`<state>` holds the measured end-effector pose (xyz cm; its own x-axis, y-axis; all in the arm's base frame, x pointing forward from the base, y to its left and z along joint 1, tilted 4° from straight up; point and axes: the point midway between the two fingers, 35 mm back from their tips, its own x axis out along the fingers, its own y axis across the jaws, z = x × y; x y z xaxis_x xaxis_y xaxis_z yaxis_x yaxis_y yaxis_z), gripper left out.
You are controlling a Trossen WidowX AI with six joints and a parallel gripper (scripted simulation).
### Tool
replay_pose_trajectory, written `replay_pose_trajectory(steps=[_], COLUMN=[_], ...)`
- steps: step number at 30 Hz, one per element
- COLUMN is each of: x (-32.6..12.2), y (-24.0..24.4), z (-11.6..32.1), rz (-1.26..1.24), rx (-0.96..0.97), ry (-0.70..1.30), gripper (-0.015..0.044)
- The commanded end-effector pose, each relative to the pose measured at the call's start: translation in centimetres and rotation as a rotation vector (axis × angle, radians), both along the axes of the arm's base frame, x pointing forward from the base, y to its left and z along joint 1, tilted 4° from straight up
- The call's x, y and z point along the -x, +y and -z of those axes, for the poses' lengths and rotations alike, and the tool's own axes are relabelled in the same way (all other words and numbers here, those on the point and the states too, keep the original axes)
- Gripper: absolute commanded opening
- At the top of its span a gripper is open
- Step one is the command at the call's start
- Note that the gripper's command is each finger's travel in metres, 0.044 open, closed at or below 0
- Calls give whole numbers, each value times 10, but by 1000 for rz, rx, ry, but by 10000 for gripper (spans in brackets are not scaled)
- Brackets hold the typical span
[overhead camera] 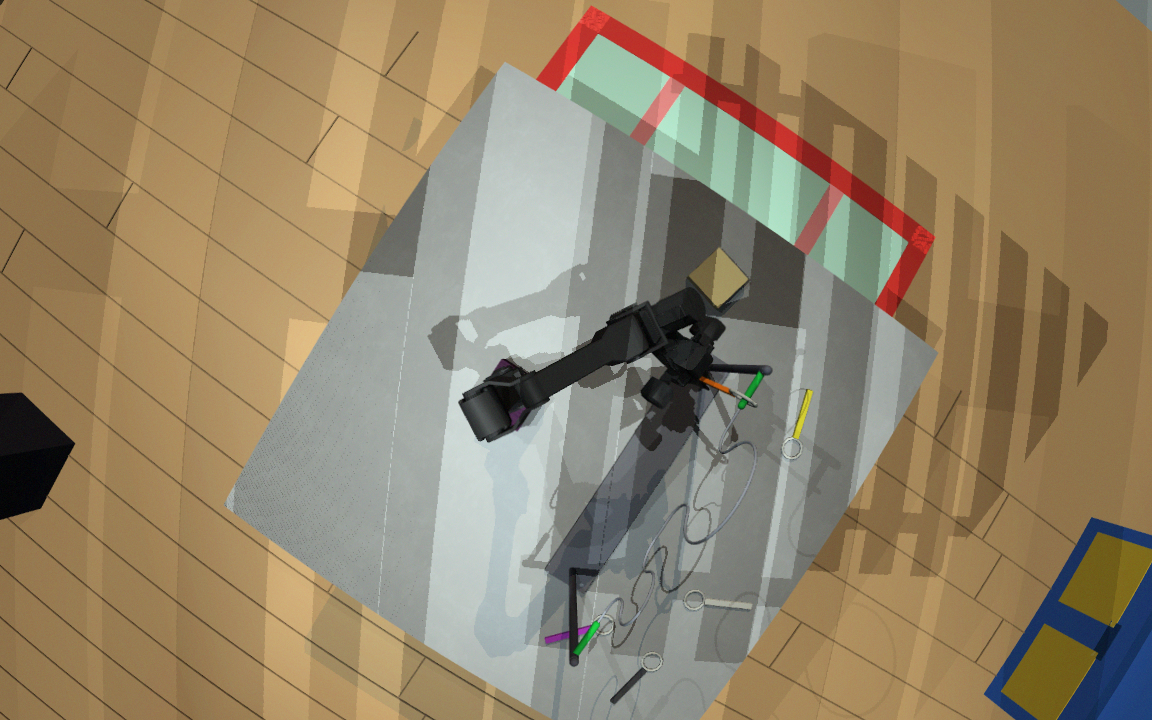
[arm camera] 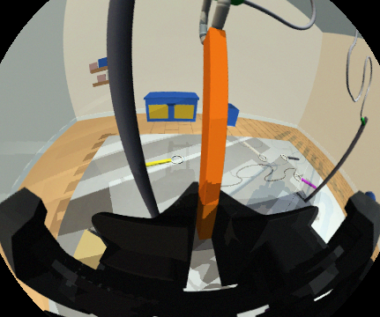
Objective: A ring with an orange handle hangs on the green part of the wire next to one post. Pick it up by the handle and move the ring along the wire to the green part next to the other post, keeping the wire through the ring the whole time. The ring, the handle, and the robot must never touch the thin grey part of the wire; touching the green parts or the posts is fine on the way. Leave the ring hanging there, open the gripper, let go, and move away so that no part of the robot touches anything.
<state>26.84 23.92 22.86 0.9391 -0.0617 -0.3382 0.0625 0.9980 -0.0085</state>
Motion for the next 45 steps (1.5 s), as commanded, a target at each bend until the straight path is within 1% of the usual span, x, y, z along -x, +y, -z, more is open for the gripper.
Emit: replay_pose_trajectory(steps=[1, 5, 17, 31, 45], x=[0, 0, 2, 46, 47], y=[-1, -1, 0, 3, 3], z=[0, 0, 0, -15, -16], rz=[4, 4, 0, 4, 4], rx=[1, 1, 0, 0, 1], ry=[-1, -1, 1, 4, 3], gripper=[-150, -150, 160, 160, 160])
